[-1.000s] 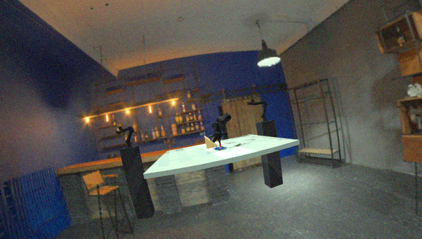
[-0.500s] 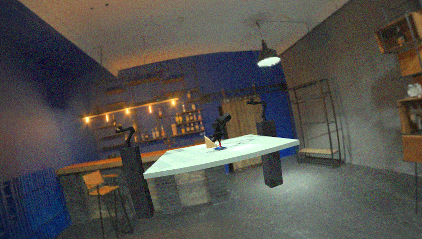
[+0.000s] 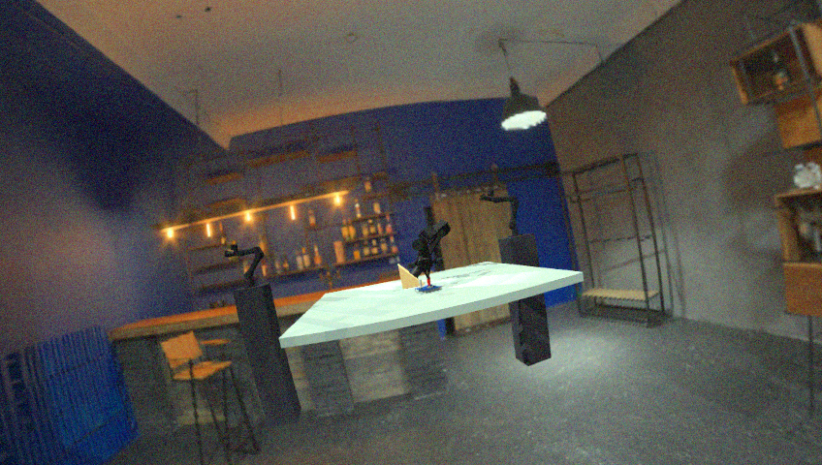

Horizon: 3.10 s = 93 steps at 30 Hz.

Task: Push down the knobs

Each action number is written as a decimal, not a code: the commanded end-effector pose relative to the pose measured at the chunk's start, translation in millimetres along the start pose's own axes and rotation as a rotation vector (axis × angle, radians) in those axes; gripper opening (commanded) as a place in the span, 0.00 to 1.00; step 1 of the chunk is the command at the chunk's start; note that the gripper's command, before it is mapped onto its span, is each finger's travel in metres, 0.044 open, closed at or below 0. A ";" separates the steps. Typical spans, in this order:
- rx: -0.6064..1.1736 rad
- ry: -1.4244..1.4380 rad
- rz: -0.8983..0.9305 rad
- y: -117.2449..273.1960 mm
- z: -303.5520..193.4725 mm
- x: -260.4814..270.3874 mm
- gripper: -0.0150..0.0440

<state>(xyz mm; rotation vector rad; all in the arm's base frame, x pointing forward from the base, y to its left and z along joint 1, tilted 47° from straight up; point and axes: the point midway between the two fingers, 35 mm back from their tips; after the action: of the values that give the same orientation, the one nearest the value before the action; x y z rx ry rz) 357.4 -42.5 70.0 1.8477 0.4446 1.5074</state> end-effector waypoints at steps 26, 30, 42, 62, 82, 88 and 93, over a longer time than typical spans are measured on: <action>0.040 0.024 0.008 -24.6 0.3 4.5 0.25; 0.040 0.024 0.008 -24.6 0.3 4.5 0.25; 0.040 0.024 0.008 -25.3 0.2 4.6 0.25; 0.040 0.023 0.006 -11.2 1.6 4.2 0.25; 0.040 0.023 0.006 19.9 2.2 3.8 0.25; 0.041 0.015 0.009 14.6 1.3 3.7 0.52; 0.035 0.012 0.000 24.3 -14.8 -8.3 0.74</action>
<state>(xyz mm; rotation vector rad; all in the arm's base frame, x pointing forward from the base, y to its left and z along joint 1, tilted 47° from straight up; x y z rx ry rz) 355.0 -51.9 83.0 1.8694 0.4773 1.5329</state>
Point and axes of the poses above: the point midway between the two fingers, 35 mm back from their tips, its own y axis back along the fingers, its own x axis across the jaws, z = x × y, and after that the axes turned 2 degrees about -y, right-handed
